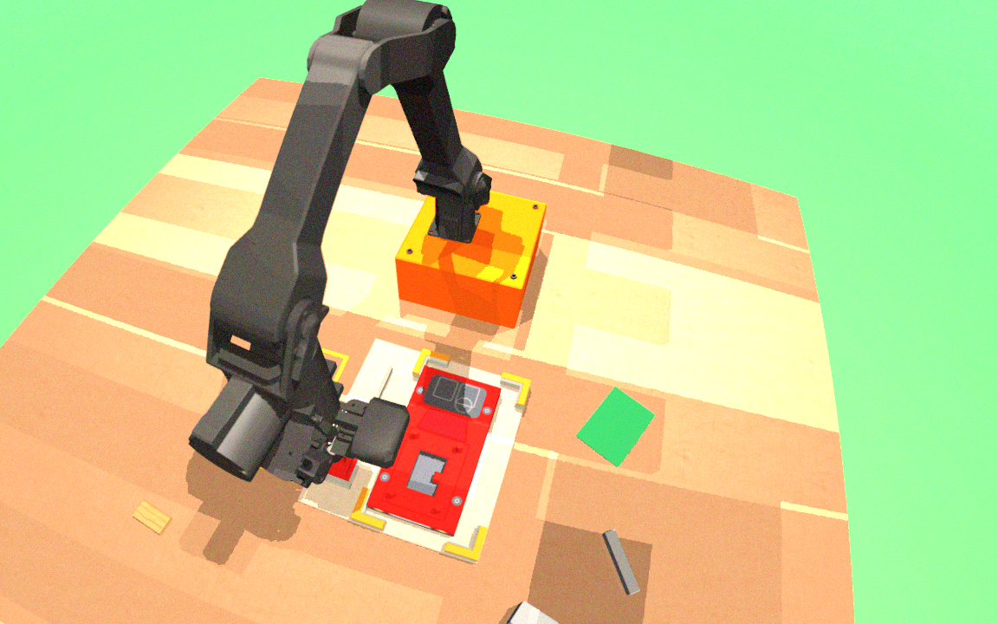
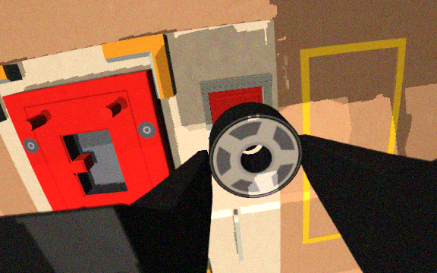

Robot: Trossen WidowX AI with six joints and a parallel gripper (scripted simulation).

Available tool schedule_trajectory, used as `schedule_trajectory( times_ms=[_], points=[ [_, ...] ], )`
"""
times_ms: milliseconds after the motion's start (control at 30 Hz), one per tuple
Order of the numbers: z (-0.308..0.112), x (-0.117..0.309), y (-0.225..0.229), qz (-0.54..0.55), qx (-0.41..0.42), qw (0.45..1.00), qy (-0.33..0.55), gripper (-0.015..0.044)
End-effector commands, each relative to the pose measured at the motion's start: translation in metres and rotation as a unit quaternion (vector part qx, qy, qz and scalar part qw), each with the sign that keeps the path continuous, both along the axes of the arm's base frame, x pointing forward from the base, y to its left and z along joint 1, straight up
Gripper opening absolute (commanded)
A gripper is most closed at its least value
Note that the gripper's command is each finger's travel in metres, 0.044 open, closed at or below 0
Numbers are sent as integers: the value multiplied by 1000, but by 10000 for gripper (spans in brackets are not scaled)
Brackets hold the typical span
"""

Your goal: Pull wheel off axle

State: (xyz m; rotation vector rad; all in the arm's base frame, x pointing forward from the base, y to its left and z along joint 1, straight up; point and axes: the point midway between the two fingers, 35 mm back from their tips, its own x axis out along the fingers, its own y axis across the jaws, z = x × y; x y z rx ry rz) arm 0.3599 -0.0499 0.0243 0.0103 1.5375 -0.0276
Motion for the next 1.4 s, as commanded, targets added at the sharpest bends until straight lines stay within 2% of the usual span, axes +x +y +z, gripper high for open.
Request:
schedule_trajectory(
  times_ms=[0,300,1367],
  points=[
    [4,-1,0,-3,1,1000,2,0],
    [35,-5,1,-3,1,1000,2,0],
    [35,-55,-86,-3,-3,1000,5,0]
  ],
)
